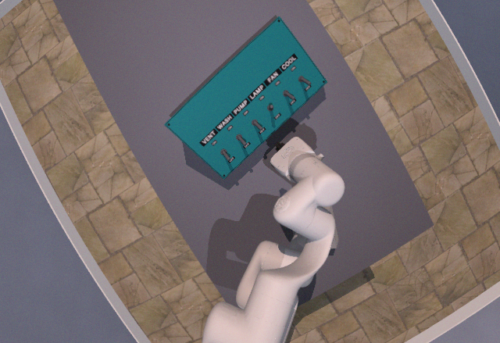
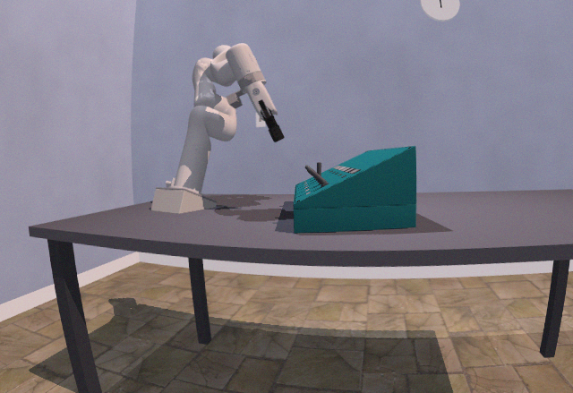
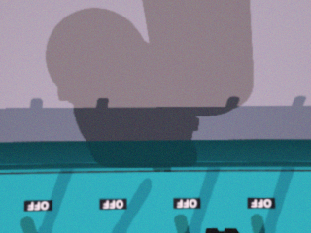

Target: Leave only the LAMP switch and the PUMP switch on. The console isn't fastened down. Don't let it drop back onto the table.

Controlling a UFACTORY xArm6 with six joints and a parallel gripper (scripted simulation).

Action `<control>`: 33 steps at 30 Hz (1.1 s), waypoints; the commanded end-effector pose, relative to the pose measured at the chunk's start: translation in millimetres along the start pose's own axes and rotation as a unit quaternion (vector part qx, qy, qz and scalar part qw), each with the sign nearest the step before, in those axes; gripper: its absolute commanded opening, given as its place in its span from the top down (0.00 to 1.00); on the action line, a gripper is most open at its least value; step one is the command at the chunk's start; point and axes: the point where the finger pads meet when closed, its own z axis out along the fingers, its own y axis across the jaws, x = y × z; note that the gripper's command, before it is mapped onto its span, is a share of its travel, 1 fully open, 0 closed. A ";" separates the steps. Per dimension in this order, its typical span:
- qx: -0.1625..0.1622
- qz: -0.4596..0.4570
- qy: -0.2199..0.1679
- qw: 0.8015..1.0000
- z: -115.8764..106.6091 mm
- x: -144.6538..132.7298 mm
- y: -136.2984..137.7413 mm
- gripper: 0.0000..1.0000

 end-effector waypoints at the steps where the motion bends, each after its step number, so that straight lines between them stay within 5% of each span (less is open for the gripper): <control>1: 0.001 -0.001 -0.001 1.000 6.6 -1.2 -0.5 1.00; 33: 0.001 -0.001 -0.001 1.000 97.3 -1.4 -0.6 1.00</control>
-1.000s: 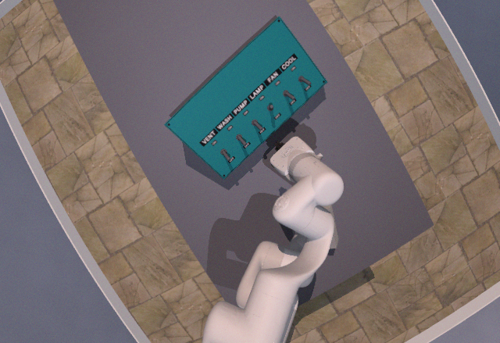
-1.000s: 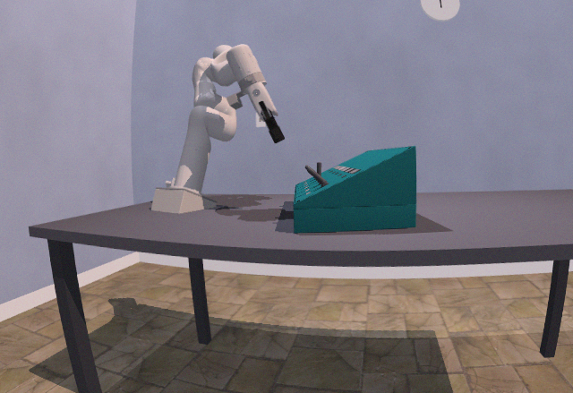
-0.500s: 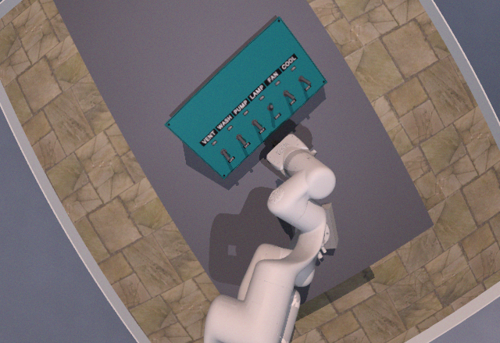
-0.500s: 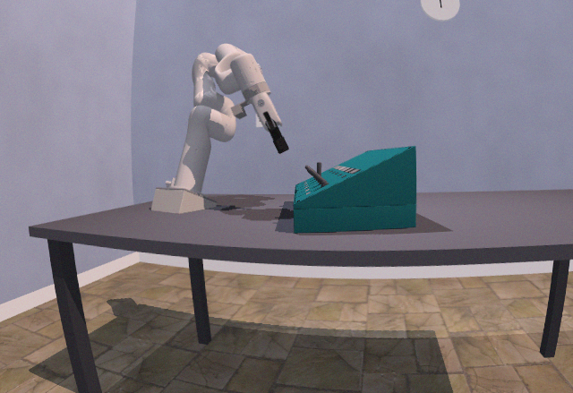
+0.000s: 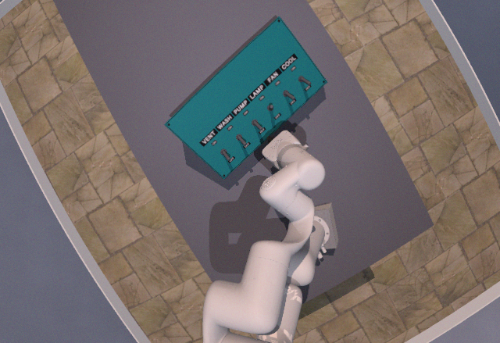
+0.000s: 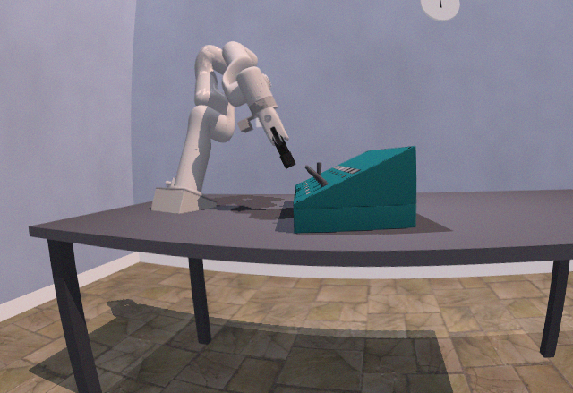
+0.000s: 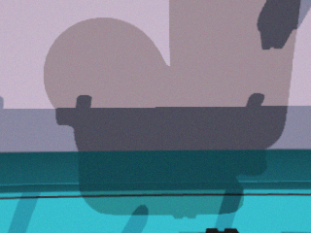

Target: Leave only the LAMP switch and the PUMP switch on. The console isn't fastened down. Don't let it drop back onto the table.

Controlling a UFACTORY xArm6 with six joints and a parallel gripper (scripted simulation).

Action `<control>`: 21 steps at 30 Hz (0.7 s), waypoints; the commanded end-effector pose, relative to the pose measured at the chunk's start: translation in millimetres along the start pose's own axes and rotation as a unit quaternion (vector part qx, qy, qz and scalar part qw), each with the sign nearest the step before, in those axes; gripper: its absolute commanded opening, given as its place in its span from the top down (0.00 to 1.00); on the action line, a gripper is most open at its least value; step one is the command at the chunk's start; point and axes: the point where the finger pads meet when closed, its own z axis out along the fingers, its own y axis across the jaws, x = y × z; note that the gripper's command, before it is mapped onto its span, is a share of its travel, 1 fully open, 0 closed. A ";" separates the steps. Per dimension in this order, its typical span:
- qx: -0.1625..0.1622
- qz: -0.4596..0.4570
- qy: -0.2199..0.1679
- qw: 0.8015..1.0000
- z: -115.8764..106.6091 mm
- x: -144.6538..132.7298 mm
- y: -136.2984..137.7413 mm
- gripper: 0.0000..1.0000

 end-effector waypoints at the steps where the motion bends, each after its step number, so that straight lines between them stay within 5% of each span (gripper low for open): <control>1: 0.001 -0.002 -0.004 1.000 18.8 -4.2 -2.3 1.00; 21: 0.001 -0.002 -0.004 1.000 32.6 -4.3 -2.3 1.00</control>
